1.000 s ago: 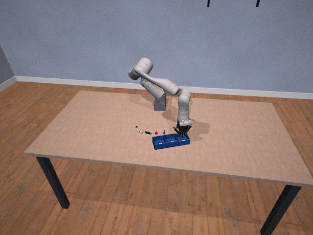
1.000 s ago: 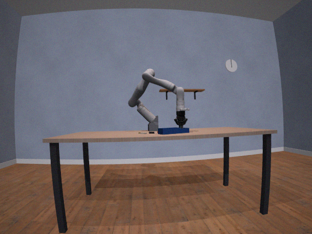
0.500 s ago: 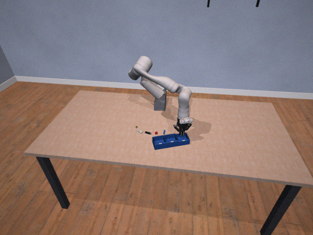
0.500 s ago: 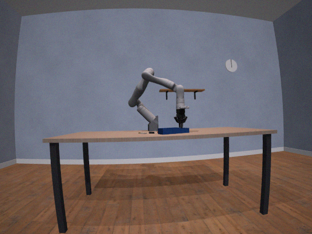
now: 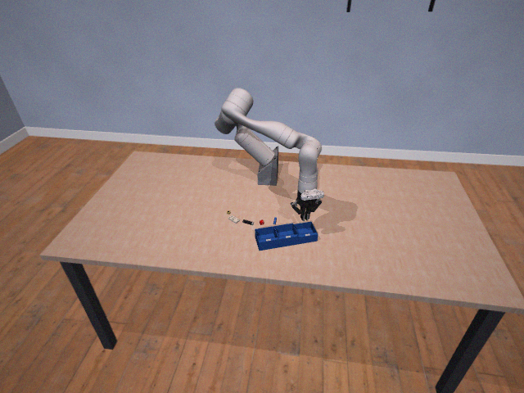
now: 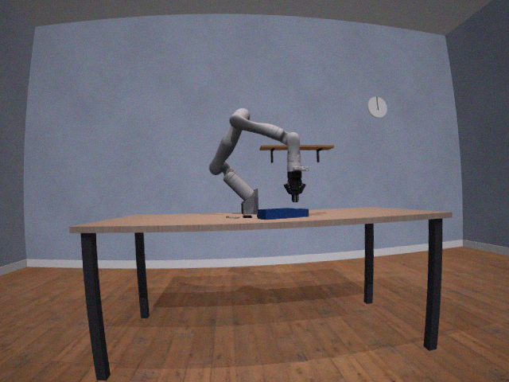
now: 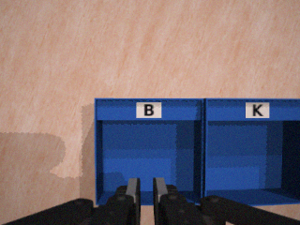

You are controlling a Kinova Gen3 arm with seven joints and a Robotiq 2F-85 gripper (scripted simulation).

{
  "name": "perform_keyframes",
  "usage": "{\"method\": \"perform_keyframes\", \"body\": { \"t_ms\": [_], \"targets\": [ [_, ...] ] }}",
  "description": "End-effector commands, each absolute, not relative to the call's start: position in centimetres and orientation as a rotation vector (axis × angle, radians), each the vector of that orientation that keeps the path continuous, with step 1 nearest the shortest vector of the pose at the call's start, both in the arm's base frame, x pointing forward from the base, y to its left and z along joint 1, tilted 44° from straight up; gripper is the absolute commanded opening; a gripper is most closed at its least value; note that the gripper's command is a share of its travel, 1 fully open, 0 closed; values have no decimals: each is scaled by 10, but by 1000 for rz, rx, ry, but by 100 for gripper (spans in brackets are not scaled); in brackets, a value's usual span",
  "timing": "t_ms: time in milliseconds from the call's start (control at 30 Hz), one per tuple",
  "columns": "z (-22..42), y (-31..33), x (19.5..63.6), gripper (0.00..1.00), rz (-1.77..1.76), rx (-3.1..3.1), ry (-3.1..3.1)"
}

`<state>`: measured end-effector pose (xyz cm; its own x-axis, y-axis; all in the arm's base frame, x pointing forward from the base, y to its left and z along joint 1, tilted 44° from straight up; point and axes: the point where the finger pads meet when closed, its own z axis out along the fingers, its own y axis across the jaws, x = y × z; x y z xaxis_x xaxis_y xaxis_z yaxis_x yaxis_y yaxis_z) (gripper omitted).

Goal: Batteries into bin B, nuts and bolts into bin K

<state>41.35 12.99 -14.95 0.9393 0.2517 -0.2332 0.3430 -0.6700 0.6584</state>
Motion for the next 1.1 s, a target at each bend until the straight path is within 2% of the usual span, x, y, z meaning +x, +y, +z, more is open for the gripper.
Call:
{"method": "perform_keyframes", "body": {
  "t_ms": [0, 533, 833, 867, 1067],
  "targets": [
    [-142, 138, 415, 9, -152, 2339, 419],
    [-58, 219, 413, 9, -152, 2339, 419],
    [-58, 219, 413, 9, -152, 2339, 419],
    [-55, 212, 411, 31, -148, 2341, 409],
    [-36, 167, 398, 31, -148, 2341, 409]
  ]
}}
